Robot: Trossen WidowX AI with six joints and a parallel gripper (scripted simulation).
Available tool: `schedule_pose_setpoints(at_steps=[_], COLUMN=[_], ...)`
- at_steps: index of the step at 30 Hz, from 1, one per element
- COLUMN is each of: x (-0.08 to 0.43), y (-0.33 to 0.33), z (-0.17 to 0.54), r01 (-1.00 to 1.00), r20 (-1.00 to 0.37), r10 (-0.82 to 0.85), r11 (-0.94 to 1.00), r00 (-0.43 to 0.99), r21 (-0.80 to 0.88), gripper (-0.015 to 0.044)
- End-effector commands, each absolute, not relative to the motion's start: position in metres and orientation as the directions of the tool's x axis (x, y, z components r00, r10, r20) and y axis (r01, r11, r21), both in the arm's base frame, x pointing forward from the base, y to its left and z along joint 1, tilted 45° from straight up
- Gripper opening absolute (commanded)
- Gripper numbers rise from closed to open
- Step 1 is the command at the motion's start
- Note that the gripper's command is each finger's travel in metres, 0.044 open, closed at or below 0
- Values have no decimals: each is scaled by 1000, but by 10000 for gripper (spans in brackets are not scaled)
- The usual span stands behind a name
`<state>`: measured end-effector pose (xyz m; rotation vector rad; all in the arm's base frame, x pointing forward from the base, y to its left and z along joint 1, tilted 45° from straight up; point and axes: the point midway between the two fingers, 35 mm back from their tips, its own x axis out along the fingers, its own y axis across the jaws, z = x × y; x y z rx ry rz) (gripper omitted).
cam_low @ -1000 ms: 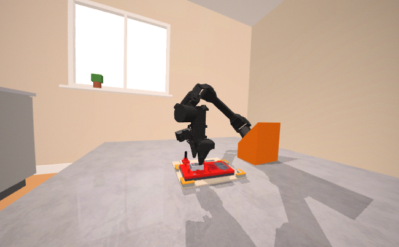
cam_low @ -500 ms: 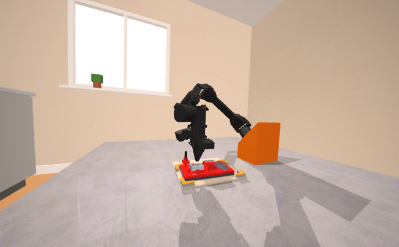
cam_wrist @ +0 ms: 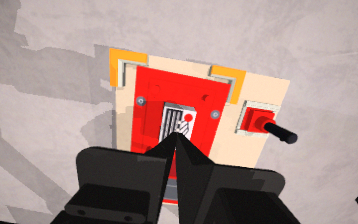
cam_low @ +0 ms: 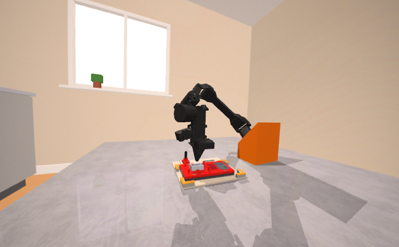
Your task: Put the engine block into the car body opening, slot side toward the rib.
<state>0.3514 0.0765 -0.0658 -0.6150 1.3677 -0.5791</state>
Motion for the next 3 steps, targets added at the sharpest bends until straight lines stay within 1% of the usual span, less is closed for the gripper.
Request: schedule_pose_setpoints(at_steps=[1,3], x=[352,352], y=[77,77], z=[-65,-65], r01=[29,29], r20=[-709,-709], r10=[-696,-696], r11=[716,716], r00=[115,115], r21=[-698,-698], gripper=[53,105])
